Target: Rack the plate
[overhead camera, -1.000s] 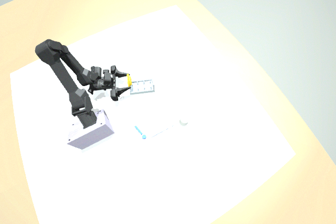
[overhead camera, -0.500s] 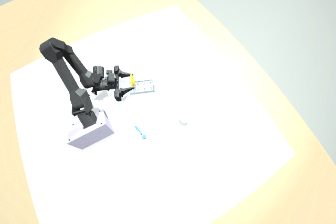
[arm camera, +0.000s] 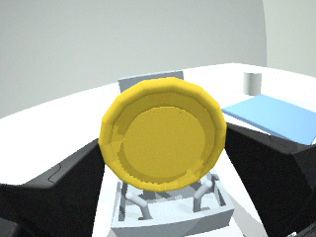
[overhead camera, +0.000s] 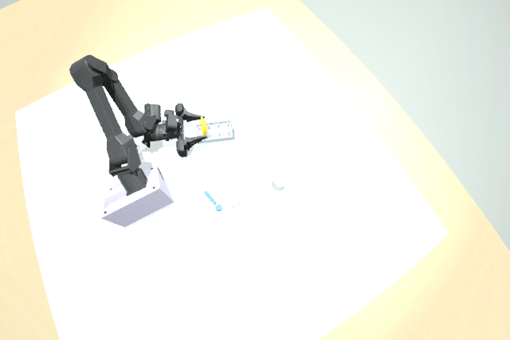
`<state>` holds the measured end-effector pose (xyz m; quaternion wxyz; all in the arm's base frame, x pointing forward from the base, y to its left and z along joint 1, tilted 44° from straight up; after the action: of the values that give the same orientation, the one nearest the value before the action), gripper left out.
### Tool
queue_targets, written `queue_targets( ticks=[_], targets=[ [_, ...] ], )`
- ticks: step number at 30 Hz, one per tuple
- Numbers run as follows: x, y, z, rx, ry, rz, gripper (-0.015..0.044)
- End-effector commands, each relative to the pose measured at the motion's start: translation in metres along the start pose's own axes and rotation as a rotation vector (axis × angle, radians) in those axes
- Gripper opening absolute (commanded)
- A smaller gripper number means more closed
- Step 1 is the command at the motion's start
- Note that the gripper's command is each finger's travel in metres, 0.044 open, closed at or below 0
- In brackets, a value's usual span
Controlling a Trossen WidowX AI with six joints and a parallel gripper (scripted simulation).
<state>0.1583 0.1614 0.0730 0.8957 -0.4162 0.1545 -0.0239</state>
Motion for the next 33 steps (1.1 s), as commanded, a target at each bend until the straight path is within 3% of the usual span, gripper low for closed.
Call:
queue_targets(
  ticks=[1, 8, 23, 33],
  targets=[
    [-0.0003, -0.0009, -0.0002, -0.002, 0.000, 0.001, 0.0000],
    [-0.0003, -0.0009, -0.0002, -0.002, 0.000, 0.001, 0.0000],
    [-0.0002, -0.0007, 0.0003, 0.004, -0.001, 0.000, 0.0394],
    [0.0000, -0.0019, 0.0006, 0.004, 0.000, 0.000, 0.0400]
  ],
)
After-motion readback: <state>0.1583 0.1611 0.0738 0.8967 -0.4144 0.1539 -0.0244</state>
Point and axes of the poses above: the point midway between the two fingers, 35 mm back from their tips, its own x axis out along the fingers, its own z axis across the jaws, y = z × x, the point moved 8 cm from there along -x, back along the fingers, and after that the axes turned 5 degrees about -x, right-handed, at the moved point
